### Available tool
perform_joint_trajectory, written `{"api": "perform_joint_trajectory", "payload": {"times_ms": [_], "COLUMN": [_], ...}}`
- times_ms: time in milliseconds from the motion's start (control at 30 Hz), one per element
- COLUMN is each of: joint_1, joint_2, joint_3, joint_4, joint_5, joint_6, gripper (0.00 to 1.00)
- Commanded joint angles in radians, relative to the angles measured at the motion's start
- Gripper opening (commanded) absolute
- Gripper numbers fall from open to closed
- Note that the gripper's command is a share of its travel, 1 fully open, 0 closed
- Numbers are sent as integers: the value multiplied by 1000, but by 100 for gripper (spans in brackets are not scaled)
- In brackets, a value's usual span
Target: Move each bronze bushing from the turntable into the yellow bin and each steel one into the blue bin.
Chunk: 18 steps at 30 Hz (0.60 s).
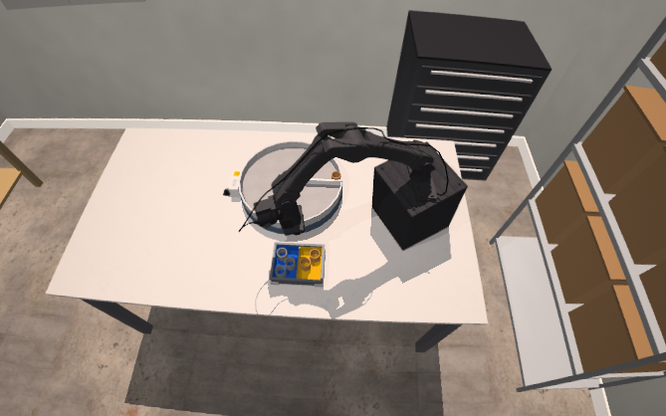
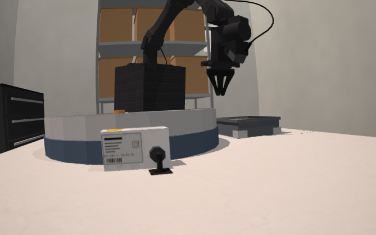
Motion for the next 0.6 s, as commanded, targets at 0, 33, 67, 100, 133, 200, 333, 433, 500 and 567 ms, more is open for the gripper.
{"api": "perform_joint_trajectory", "payload": {"times_ms": [0, 33, 67, 100, 133, 200, 333, 433, 500, 567], "joint_1": [-41, -61, -82, -111, -141, -212, -396, -539, -582, -634], "joint_2": [-74, -96, -120, -143, -168, -215, -293, -320, -324, -327], "joint_3": [-107, -160, -215, -271, -328, -442, -637, -716, -730, -744], "joint_4": [133, 156, 183, 210, 238, 294, 400, 459, 472, 497], "joint_5": [-8, -9, -10, -10, -11, -11, -11, -18, -22, -42], "joint_6": [-63, -83, -103, -131, -159, -227, -404, -544, -587, -647], "gripper": [14, 14, 14, 14, 14, 14, 14, 14, 14, 14]}}
